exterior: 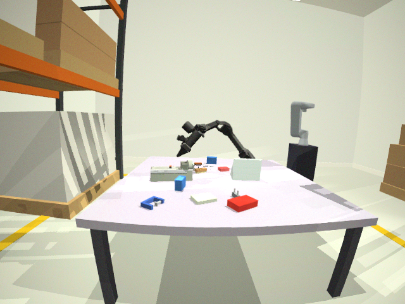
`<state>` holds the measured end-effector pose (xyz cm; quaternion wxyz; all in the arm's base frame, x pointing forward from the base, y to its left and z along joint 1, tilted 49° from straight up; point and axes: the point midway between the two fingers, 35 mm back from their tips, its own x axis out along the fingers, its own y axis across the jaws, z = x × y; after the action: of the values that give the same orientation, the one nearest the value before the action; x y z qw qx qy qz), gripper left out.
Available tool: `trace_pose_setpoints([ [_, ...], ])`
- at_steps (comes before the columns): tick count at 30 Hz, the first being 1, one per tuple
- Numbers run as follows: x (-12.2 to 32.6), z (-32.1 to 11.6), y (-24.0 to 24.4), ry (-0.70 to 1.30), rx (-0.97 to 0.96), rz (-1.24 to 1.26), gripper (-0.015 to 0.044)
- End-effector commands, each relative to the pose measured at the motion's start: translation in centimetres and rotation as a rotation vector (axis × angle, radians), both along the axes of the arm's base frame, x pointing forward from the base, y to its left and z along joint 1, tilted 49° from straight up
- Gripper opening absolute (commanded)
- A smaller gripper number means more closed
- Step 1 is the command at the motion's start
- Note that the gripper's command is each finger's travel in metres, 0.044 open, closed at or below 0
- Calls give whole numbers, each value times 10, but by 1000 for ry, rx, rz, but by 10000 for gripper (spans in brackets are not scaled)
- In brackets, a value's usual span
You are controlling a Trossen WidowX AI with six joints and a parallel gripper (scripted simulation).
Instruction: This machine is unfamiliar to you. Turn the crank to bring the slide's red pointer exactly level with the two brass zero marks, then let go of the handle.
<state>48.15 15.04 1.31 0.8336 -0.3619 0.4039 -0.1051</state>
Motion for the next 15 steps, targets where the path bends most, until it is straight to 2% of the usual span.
trace_pose_setpoints([
  [1,0,0,0,0,-1,-1,236],
  [9,0,0,0,0,-1,-1,440],
  [10,0,0,0,0,-1,-1,440],
  [15,0,0,0,0,-1,-1,309],
])
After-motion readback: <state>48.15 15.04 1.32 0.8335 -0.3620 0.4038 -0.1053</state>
